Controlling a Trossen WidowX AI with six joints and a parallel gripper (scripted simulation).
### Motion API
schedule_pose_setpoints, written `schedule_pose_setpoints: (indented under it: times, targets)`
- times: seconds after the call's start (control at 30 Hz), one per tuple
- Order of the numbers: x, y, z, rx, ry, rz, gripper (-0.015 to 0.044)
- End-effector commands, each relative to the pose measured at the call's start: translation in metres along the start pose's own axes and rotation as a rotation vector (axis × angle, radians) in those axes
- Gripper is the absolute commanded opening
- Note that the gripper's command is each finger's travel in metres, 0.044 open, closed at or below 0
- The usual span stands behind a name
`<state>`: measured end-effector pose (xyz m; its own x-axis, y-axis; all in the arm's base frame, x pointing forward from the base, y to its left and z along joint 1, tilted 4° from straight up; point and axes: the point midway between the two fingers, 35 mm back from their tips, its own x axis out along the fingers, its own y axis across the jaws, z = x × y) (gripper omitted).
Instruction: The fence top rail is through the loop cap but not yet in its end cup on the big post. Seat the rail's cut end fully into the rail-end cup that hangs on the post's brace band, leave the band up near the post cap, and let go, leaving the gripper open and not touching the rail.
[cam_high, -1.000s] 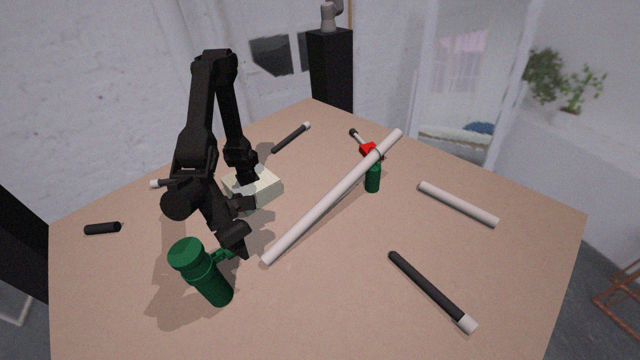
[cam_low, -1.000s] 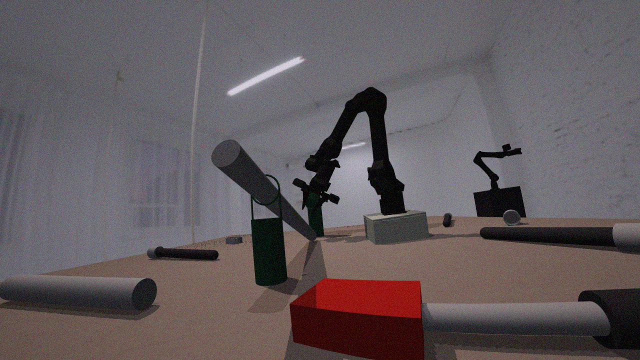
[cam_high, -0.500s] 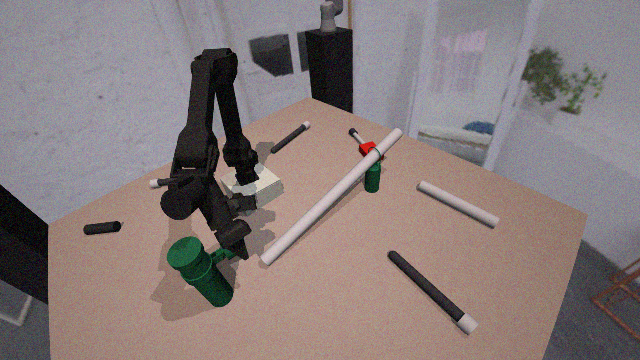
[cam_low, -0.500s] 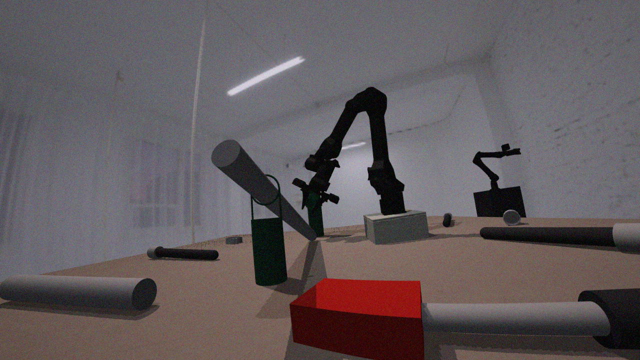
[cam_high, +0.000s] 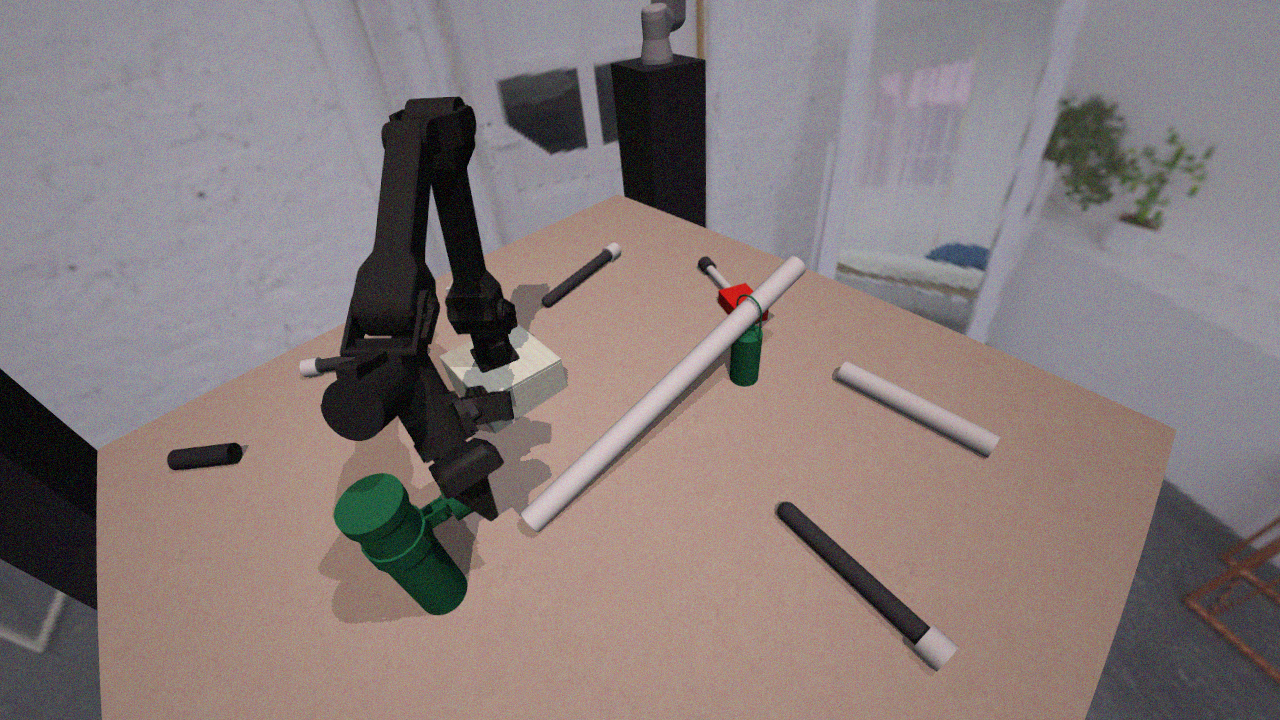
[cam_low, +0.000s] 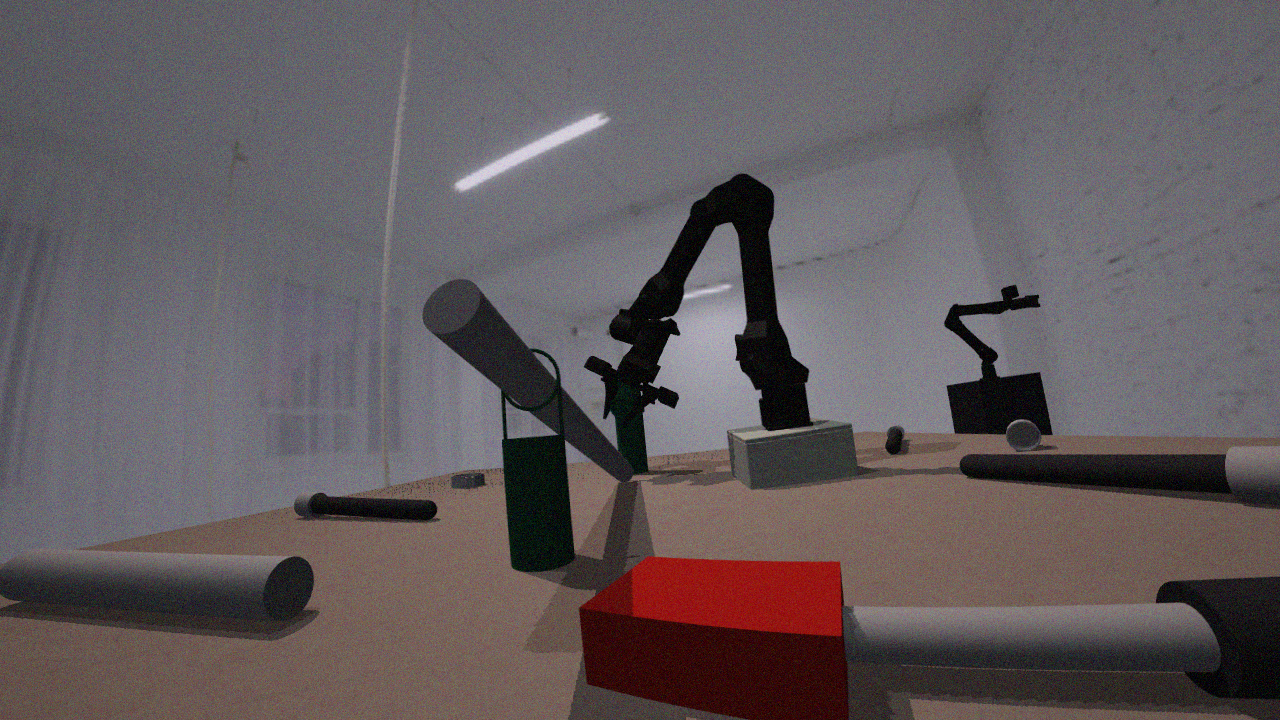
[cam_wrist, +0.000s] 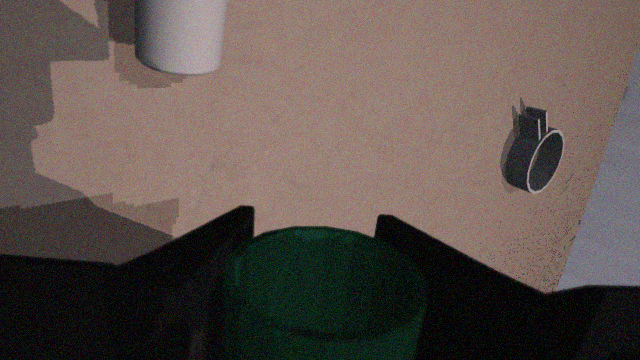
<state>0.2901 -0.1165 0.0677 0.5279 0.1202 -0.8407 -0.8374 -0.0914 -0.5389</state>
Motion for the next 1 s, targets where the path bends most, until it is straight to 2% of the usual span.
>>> schedule_pose_setpoints:
  times: [0.0, 0.3, 0.53, 0.7, 0.97]
  targets:
    - [0.0, 0.0, 0.0, 0.0, 0.0, 0.0, 0.021]
    - [-0.014, -0.01, 0.016, 0.002, -0.001, 0.001, 0.044]
    - [-0.033, -0.02, 0.038, 0.005, -0.002, 0.0, 0.044]
    - [-0.031, -0.019, 0.04, 0.016, -0.009, 0.004, 0.044]
    - [-0.059, -0.042, 0.085, 0.581, -0.011, 0.017, 0.044]
